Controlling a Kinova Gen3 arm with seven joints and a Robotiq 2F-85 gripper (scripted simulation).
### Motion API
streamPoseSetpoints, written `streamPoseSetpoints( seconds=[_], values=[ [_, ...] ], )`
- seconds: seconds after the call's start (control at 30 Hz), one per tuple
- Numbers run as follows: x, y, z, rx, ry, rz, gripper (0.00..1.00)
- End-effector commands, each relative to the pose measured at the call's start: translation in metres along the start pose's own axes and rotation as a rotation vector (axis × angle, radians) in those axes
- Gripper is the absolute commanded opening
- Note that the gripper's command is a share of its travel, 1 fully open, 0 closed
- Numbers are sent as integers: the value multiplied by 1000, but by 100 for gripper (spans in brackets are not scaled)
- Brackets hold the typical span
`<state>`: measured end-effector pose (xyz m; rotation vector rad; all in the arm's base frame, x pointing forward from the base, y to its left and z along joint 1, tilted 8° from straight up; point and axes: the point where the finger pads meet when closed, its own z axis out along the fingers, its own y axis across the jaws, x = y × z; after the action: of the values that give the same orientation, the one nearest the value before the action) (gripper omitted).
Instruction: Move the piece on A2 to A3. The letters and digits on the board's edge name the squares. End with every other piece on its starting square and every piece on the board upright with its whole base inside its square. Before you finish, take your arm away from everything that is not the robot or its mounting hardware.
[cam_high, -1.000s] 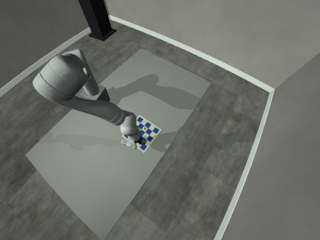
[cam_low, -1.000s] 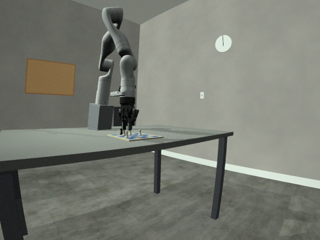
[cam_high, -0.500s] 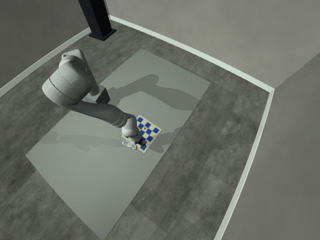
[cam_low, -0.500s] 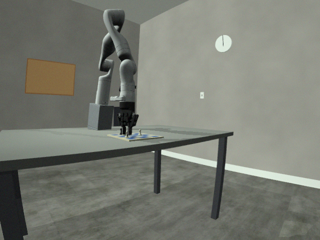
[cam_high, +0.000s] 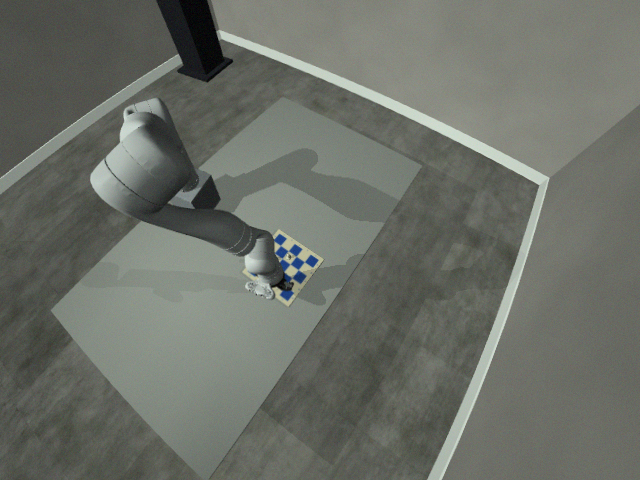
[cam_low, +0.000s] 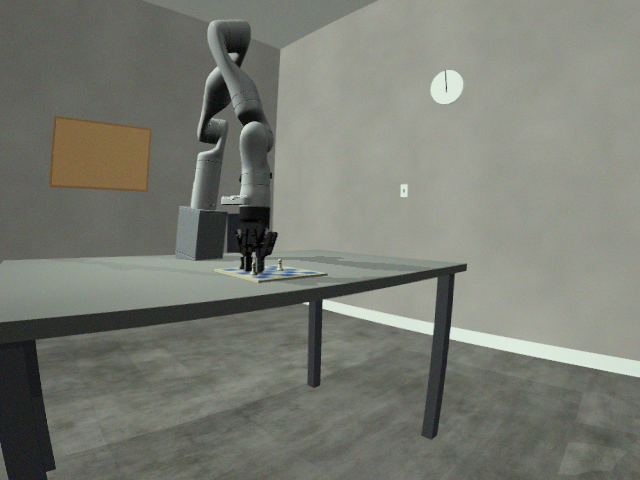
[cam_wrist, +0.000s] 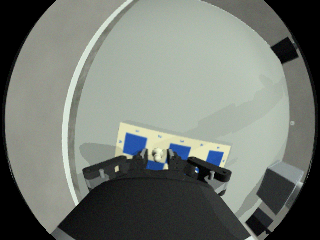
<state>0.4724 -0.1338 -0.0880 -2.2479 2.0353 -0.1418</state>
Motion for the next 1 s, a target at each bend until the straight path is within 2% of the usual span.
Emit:
streamPoseSetpoints(
  seconds=[0.0, 0.83, 0.87, 0.97],
  values=[
    [0, -1, -1, 1, 1, 0, 34],
    [0, -1, -1, 1, 1, 0, 34],
    [0, -1, -1, 1, 1, 0, 0],
    [0, -1, -1, 1, 1, 0, 0]
  ],
)
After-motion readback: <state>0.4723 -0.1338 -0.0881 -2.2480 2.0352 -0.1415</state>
